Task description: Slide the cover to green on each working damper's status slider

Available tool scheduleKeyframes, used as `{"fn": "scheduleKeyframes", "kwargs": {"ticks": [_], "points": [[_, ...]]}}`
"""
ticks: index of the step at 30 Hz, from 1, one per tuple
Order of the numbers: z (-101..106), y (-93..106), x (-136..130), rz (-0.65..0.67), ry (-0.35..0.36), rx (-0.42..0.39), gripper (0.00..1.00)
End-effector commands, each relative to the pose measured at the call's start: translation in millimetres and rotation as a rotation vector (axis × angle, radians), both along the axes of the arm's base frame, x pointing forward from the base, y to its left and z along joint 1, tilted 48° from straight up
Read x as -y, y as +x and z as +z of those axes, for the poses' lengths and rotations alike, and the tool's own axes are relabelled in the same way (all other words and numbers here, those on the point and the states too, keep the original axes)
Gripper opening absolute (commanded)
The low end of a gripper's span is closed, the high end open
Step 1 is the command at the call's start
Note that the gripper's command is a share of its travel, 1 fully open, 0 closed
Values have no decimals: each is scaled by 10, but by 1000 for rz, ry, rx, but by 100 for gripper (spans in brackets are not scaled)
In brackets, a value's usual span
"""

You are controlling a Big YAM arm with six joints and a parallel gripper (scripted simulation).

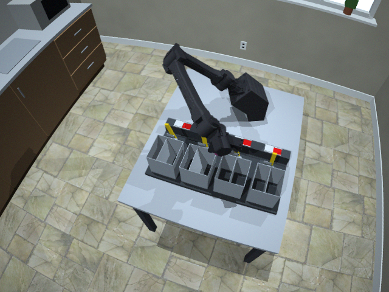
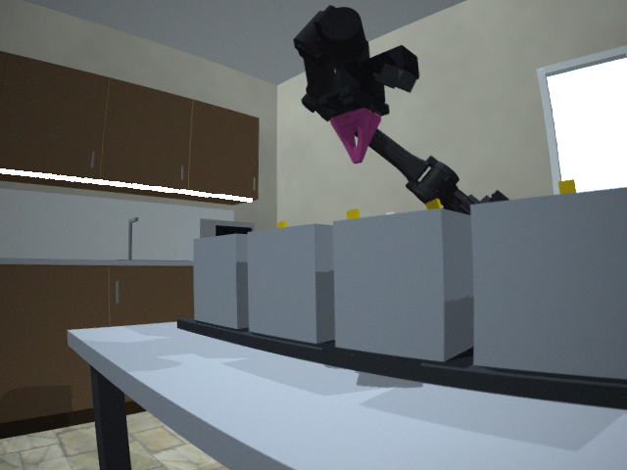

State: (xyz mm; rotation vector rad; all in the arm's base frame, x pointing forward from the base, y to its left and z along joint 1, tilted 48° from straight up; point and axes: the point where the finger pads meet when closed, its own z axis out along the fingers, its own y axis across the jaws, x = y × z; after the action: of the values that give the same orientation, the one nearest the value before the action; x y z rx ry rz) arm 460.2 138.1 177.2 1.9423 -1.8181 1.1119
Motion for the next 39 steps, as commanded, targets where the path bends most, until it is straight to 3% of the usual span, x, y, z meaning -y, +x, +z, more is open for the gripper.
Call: {"fn": "scheduleKeyframes", "kwargs": {"ticks": [1,7,9,11,15,17,19,30,34,35,39], "points": [[-36,59,97,-10,-10,-8,0],[-50,43,108,-10,-12,-11,0],[47,-10,119,-18,8,21,0],[-7,-207,-21,13,13,27,0],[-179,-680,101,11,10,15,0],[-179,-680,101,11,10,15,0],[-305,-1060,194,10,5,6,0],[-707,-2257,458,6,0,-2,0],[-727,-2317,477,6,-1,-2,0],[-659,-2200,337,7,16,16,0],[-728,-2225,474,-21,3,6,0]]}}
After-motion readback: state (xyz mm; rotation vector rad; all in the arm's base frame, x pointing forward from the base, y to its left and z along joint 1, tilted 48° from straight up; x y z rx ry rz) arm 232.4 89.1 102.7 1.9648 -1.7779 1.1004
